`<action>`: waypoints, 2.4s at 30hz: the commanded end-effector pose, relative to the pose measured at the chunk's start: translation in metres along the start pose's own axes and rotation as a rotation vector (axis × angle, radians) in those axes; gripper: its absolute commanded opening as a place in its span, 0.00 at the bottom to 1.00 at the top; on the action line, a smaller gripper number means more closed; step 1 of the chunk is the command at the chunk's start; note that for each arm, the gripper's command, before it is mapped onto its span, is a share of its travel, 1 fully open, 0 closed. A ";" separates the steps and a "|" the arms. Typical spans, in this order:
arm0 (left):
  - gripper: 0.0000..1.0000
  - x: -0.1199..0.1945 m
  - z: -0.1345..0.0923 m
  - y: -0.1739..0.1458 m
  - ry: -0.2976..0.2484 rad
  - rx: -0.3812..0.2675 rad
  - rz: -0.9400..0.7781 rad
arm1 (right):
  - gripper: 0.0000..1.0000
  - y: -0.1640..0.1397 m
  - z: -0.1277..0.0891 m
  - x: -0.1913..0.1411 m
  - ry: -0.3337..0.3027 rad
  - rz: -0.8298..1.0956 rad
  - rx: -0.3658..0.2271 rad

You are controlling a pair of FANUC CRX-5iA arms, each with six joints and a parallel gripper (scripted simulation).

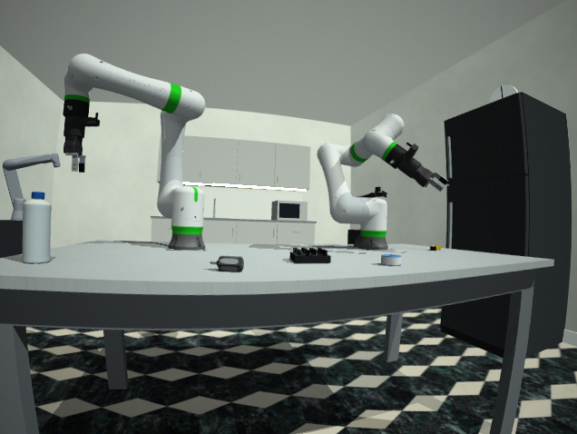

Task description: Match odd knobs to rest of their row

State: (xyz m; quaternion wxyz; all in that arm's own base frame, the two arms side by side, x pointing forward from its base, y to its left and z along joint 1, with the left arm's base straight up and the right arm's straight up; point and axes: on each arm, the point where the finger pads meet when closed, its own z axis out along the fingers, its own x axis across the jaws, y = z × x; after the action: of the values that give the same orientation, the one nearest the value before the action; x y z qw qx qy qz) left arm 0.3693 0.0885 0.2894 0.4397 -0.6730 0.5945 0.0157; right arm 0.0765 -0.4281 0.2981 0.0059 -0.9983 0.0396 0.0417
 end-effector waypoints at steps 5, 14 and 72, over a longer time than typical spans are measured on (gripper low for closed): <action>1.00 0.000 0.000 -0.001 0.000 0.001 -0.001 | 1.00 0.023 0.005 -0.031 0.034 -0.017 0.002; 1.00 0.000 0.000 -0.001 0.000 0.001 -0.001 | 1.00 0.038 0.010 -0.056 0.057 -0.028 -0.001; 1.00 0.225 -0.059 -0.051 0.375 -0.162 0.085 | 1.00 0.054 0.016 -0.089 0.084 -0.042 -0.010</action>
State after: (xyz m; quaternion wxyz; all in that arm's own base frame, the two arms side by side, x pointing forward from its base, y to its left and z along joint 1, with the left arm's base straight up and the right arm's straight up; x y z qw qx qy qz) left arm 0.4397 -0.0996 0.2408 0.2862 -0.6722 0.6816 -0.0400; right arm -0.0177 -0.4744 0.2889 0.0008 -0.9998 0.0188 -0.0001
